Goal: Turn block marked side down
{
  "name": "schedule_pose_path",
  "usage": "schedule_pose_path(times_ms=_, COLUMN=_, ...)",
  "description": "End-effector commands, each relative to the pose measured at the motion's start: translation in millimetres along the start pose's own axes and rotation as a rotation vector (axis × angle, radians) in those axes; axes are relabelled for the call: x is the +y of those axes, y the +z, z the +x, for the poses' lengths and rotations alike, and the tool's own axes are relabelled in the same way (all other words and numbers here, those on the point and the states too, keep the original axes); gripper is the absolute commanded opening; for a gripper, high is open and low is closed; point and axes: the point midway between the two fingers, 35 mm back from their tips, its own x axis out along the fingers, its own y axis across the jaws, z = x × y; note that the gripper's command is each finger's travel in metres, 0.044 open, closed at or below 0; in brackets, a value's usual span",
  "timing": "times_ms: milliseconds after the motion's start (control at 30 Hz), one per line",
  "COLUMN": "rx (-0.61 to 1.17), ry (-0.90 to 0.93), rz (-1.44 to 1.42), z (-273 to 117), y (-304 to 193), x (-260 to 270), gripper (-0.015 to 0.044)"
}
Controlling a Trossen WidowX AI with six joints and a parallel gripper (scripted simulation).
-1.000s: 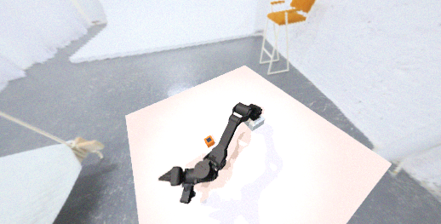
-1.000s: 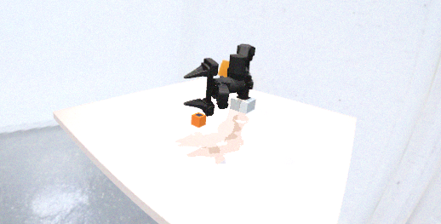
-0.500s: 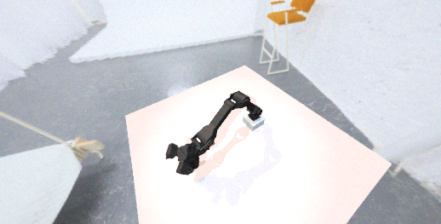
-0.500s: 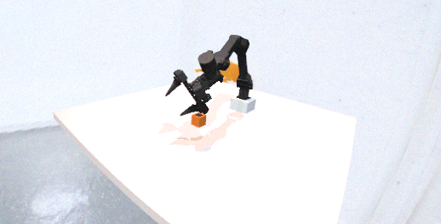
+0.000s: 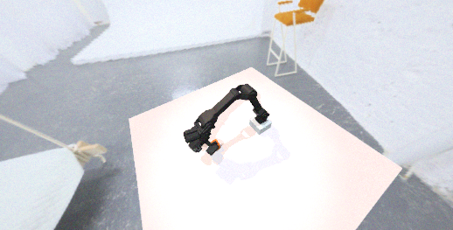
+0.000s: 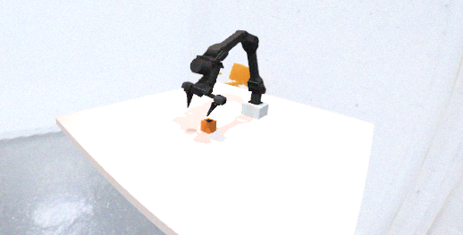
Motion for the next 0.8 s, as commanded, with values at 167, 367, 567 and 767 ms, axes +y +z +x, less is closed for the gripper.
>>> schedule_pose_path(times_ms=167, rx=0.224, ry=0.201, rz=0.334, z=-21, y=-70, x=17, gripper=0.0440)
schedule_pose_path(times_ms=367, rx=0.224, ry=0.201, rz=0.334, z=-21, y=-70, x=15, gripper=0.0440)
schedule_pose_path(times_ms=567, rx=0.224, ry=0.201, rz=0.334, z=13, y=-77, x=23, gripper=0.0440)
schedule_pose_path(times_ms=767, rx=0.224, ry=0.201, rz=0.334, z=23, y=-79, x=25, gripper=0.0440)
